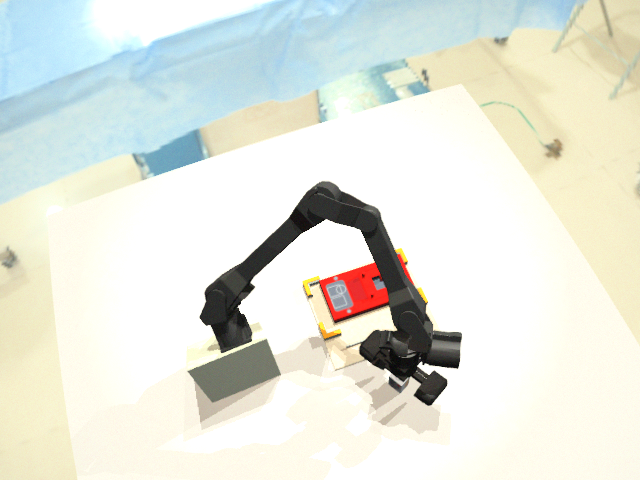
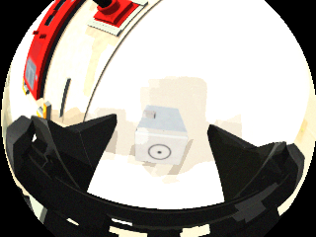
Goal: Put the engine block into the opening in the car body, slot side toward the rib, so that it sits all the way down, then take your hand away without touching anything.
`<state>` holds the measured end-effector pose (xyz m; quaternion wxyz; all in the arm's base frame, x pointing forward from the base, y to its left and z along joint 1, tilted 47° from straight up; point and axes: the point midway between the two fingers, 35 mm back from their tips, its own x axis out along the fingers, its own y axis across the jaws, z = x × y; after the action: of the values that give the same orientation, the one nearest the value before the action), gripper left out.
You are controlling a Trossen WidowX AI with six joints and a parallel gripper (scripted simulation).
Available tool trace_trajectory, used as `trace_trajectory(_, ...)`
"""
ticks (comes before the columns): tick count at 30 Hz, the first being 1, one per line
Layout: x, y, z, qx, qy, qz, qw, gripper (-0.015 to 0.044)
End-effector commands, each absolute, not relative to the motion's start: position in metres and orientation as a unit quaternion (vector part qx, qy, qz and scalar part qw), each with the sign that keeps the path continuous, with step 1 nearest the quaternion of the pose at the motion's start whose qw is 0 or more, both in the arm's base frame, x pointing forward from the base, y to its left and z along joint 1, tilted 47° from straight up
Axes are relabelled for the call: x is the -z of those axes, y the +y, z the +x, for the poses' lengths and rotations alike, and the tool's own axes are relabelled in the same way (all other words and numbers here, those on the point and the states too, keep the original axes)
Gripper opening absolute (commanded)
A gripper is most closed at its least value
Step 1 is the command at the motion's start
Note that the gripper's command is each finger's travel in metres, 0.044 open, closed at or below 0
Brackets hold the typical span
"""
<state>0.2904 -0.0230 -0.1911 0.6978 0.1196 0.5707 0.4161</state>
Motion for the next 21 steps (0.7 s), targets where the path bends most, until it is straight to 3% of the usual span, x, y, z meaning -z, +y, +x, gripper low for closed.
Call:
trace_trajectory(1,0.1949,-0.018,0.2862,-0.417,0.574,0.127,0.693,0.0414)
trace_trajectory(10,0.1949,-0.018,0.2862,-0.417,0.574,0.127,0.693,0.0177)
trace_trajectory(18,0.1949,-0.018,0.2862,-0.417,0.574,0.127,0.693,0.0124)
trace_trajectory(21,0.1939,-0.0185,0.2865,-0.415,0.575,0.129,0.694,0.0045)
